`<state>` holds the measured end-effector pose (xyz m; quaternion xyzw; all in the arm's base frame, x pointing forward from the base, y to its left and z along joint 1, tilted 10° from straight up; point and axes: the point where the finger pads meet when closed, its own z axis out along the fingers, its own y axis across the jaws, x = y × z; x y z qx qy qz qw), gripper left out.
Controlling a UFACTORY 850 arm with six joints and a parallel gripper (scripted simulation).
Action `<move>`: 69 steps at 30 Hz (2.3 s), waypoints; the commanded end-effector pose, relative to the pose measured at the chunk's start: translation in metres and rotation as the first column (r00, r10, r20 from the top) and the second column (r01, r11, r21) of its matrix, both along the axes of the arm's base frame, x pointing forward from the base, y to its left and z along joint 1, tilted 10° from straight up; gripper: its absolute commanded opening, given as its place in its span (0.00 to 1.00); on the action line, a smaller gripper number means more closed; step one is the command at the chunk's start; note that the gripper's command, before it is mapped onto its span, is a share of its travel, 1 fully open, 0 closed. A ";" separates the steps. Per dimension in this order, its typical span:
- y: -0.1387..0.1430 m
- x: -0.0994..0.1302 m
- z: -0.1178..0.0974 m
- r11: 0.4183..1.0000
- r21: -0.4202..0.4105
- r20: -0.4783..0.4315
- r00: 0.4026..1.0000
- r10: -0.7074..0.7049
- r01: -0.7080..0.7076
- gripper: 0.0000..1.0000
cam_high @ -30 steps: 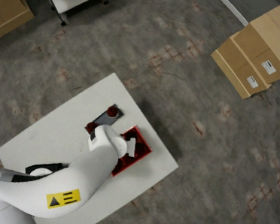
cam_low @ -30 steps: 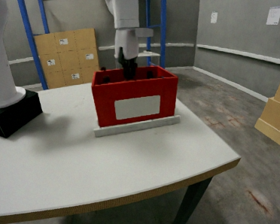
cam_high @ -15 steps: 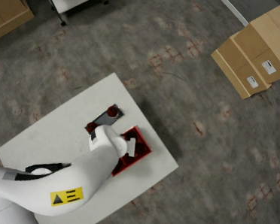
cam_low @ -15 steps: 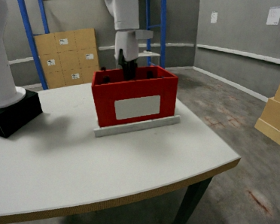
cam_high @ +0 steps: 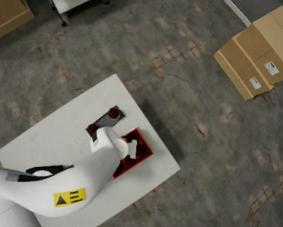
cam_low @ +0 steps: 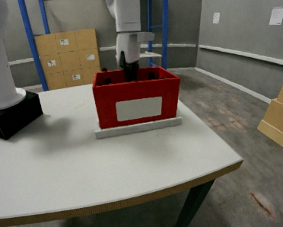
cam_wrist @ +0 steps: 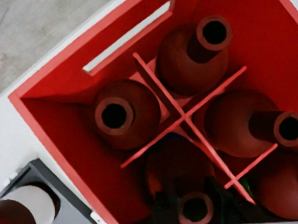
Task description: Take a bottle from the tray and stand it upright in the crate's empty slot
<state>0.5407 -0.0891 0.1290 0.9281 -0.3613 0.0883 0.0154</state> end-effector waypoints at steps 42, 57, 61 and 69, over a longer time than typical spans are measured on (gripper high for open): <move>0.000 0.001 -0.001 1.000 0.000 0.002 1.000 0.000 0.000 0.65; 0.000 0.001 -0.001 1.000 0.000 0.002 1.000 0.000 0.000 0.65; 0.000 0.001 -0.001 1.000 0.000 0.002 1.000 0.000 0.000 0.65; 0.000 0.001 -0.001 1.000 0.000 0.002 1.000 0.000 0.000 0.65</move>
